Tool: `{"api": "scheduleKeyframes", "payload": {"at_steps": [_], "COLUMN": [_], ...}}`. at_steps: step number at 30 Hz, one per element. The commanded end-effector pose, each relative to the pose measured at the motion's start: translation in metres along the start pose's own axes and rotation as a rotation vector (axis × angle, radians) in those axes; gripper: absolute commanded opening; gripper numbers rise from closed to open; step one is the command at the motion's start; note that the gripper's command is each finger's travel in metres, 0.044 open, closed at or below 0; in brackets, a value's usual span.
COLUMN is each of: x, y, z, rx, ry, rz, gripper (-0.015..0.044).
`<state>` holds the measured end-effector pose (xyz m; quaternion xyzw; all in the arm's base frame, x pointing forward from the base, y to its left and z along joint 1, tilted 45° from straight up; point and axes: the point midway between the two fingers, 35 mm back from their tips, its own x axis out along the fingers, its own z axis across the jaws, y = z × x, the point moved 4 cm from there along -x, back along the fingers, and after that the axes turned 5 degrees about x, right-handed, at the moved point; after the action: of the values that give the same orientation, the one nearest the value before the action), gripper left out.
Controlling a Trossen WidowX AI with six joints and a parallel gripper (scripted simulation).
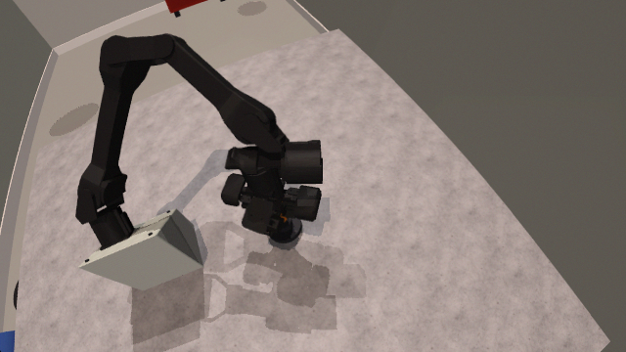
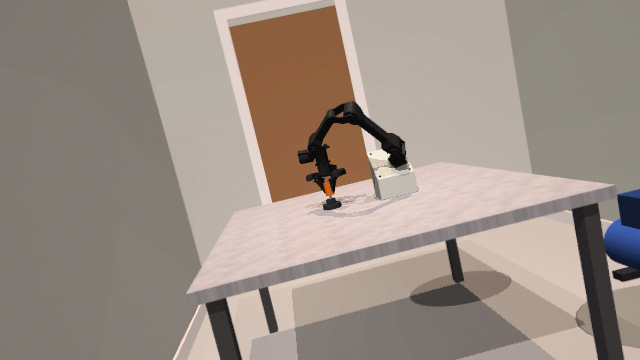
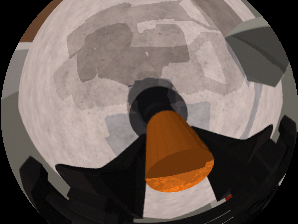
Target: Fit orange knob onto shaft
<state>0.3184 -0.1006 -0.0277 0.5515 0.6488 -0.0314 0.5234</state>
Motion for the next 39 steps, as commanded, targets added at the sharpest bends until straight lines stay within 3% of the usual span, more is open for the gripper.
{"api": "scheduleKeyframes", "payload": {"at_steps": [1, 5, 39], "x": [-0.0039, -0.0044, 0.0011], "y": [0.0002, 0.0013, 0.0002], "z": [0.0006, 0.0016, 0.0020], "rx": [0.075, 0.199, 0.199], "ry": [-0.007, -0.007, -0.007], "rz": [0.000, 0.000, 0.000], "gripper": [0.0000, 0.0000, 0.0000]}}
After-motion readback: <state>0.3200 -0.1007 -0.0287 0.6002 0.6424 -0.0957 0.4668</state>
